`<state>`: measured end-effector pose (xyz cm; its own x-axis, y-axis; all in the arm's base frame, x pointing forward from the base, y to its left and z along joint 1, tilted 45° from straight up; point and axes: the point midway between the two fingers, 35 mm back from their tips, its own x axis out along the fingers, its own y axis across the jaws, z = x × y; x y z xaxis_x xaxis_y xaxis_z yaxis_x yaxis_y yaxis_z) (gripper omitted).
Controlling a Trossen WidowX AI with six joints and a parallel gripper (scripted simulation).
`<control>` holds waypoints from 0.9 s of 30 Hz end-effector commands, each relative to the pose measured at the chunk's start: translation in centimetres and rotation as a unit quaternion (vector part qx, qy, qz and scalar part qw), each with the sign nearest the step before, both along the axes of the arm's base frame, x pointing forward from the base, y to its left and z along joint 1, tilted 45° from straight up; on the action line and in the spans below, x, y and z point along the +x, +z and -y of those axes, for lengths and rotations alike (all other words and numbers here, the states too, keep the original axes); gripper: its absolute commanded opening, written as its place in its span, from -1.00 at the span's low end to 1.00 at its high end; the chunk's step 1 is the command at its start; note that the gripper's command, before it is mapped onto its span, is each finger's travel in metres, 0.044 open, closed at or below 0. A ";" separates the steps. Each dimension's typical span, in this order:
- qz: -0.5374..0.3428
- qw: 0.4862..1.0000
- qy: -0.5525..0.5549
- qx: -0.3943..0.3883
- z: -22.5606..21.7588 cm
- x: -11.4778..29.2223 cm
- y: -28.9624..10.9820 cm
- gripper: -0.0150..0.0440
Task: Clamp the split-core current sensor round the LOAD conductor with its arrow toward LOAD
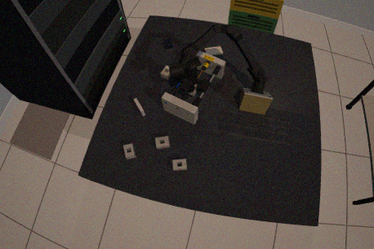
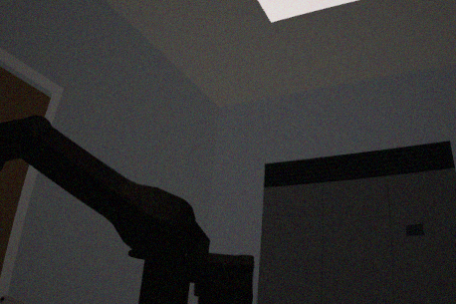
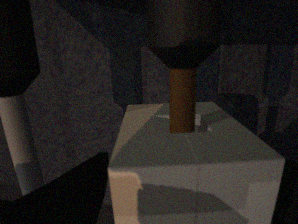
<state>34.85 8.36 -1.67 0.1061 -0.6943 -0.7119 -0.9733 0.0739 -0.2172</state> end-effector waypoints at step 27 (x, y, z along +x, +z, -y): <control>0.003 1.000 0.005 0.004 -7.3 -1.3 7.5 1.00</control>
<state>33.55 15.69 5.74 0.1235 -0.6892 -0.7140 -0.9736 0.0552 -0.2217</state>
